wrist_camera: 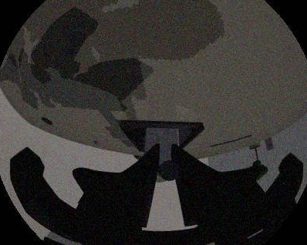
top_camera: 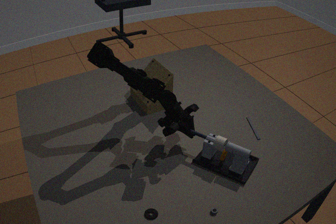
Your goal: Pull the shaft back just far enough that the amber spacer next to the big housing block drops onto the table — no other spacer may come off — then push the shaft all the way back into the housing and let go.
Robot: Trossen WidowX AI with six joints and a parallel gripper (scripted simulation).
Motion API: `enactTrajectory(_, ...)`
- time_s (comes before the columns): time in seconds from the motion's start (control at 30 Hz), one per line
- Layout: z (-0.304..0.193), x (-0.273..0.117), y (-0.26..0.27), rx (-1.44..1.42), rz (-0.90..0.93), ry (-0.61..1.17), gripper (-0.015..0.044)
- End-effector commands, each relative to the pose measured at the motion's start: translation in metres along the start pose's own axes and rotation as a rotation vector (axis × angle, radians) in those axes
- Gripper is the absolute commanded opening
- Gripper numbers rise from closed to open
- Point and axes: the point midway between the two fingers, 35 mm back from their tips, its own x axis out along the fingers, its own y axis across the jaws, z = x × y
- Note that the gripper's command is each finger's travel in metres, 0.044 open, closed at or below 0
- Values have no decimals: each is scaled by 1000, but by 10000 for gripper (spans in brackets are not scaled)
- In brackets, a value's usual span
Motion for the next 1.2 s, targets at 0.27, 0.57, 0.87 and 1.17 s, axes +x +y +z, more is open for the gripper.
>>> enactTrajectory(0.27, -1, 1, 0, -6, 2, -1, 0)
enactTrajectory(0.57, -2, 3, 0, -6, 2, -1, 0)
enactTrajectory(0.87, -4, 4, 0, -5, 2, -1, 0)
enactTrajectory(1.17, -6, 6, 0, -5, 3, -1, 0)
